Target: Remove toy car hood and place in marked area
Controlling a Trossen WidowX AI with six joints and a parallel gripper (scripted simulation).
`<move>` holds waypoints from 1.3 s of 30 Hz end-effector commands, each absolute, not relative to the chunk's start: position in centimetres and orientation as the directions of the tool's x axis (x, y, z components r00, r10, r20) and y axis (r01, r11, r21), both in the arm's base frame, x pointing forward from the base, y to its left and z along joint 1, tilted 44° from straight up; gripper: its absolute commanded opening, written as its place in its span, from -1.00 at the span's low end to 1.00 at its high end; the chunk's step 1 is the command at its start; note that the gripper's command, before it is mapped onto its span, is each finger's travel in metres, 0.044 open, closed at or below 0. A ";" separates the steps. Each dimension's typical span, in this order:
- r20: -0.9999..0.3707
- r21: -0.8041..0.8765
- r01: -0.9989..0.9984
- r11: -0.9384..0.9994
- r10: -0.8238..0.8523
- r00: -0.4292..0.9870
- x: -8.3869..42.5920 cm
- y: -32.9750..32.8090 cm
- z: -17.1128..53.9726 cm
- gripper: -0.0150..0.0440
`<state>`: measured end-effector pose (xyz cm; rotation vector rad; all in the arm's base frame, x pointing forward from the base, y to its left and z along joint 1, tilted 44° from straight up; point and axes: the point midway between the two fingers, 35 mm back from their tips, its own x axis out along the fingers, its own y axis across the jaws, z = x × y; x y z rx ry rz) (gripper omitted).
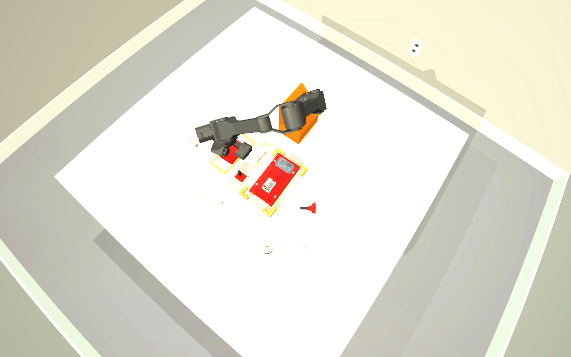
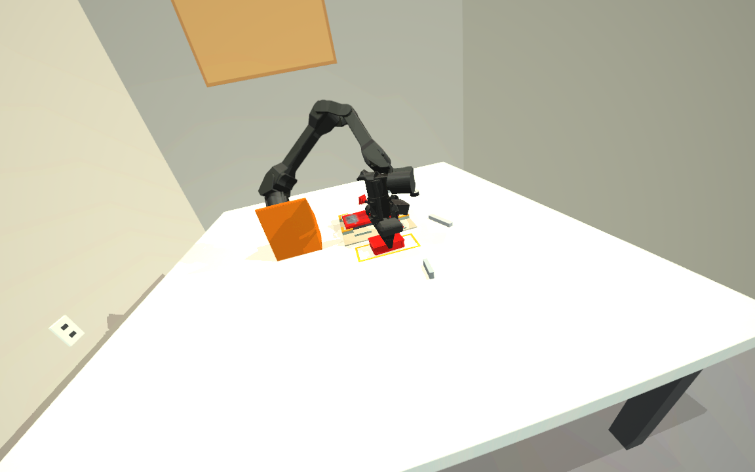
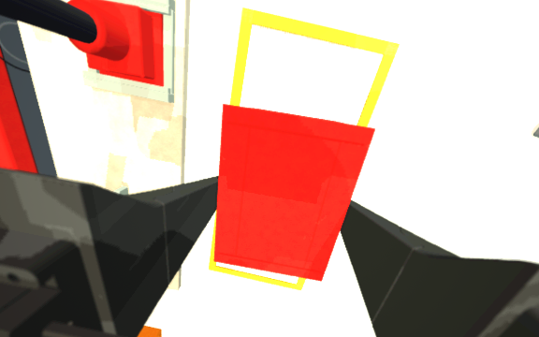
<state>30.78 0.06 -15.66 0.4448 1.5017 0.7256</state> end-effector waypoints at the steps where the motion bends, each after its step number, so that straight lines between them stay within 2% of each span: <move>1: -0.731 0.681 -0.151 0.717 0.678 -0.078 30.7 0.3 -15.8 -0.49; 6: -0.731 0.681 -0.151 0.717 0.678 -0.078 30.6 0.4 -16.0 -0.49; 23: -0.734 0.677 -0.156 0.719 0.674 -0.078 30.9 -0.1 -15.5 1.00; 31: -0.731 0.680 -0.155 0.716 0.677 -0.083 31.4 -4.7 -10.7 1.00; 39: -0.731 0.681 -0.155 0.716 0.677 -0.083 31.4 -4.9 -10.5 1.00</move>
